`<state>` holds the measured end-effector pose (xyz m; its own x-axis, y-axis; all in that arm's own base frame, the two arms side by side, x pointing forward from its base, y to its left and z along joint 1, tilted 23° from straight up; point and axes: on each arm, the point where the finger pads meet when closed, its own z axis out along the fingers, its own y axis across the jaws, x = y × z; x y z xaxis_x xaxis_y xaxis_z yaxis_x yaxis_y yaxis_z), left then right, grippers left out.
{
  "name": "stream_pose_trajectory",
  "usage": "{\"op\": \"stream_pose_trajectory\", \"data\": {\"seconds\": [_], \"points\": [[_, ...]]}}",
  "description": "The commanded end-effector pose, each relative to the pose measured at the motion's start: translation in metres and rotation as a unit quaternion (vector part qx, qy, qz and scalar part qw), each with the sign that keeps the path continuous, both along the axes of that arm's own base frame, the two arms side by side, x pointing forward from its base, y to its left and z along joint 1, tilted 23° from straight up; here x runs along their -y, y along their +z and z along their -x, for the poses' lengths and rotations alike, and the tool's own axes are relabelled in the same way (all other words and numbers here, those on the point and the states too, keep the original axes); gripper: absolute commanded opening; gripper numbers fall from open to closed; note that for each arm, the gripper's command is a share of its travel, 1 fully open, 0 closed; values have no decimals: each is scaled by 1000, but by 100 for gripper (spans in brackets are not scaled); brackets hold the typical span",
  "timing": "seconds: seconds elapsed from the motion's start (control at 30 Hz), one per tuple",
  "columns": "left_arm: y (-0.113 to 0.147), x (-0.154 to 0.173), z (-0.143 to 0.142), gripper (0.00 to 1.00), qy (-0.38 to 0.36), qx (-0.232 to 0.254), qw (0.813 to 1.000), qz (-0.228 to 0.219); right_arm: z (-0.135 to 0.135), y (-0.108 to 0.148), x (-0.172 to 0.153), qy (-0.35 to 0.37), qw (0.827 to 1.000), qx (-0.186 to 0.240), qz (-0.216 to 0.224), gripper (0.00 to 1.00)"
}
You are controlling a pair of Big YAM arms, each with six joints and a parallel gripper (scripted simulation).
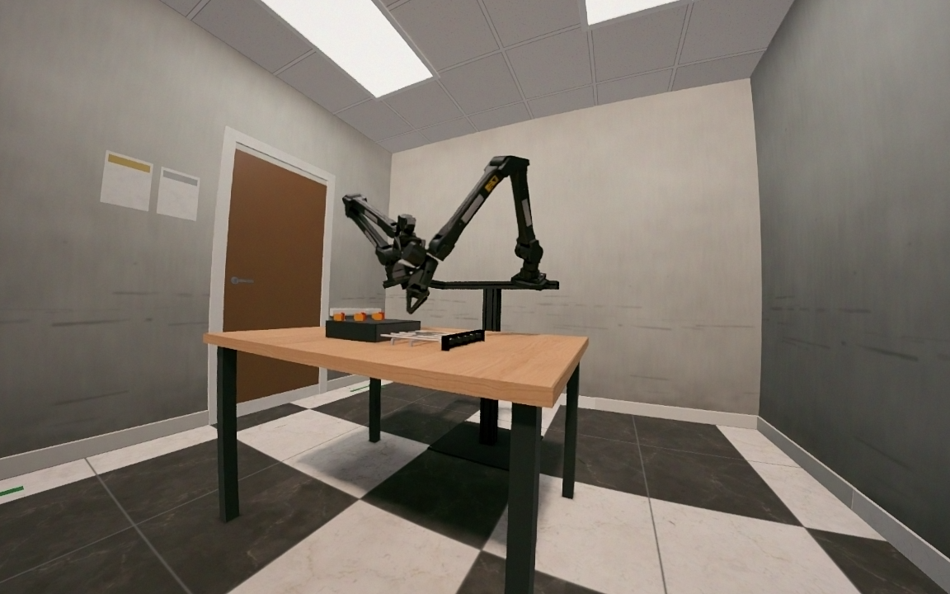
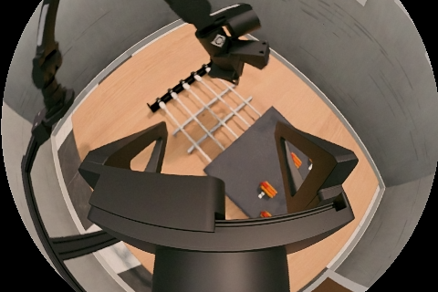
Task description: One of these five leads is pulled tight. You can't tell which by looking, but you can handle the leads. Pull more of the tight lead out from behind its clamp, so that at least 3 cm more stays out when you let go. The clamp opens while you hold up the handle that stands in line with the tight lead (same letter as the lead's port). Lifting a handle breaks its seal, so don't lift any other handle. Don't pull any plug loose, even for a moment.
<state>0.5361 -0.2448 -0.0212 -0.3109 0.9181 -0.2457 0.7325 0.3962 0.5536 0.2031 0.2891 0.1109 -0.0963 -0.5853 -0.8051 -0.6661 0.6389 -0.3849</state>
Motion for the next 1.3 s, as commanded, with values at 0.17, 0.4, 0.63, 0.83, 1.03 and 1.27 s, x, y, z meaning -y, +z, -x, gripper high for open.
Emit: {"op": "stream_pose_trajectory", "data": {"seconds": [0.17, 0.4, 0.63, 0.83, 1.03, 1.27], "points": [[-34, -6, -23, 32, -96, -95, 982, -132, -42, -12, 1, -14, 999, 32, -20, 100], [-53, -14, -31, 32, -122, -160, 962, -185, -60, -28, 13, -25, 999, 33, -27, 100], [-57, -7, -29, 32, -121, -166, 960, -188, -62, -26, 14, -30, 998, 31, -36, 100], [-62, -15, -39, 32, -118, -165, 961, -187, -62, -26, 14, -30, 998, 31, -36, 100], [-69, -15, -47, 32, -118, -160, 962, -185, -58, -29, 12, -24, 999, 27, -30, 100], [-76, -11, -48, 32, -122, -159, 962, -185, -58, -29, 12, -24, 999, 27, -30, 100]]}}
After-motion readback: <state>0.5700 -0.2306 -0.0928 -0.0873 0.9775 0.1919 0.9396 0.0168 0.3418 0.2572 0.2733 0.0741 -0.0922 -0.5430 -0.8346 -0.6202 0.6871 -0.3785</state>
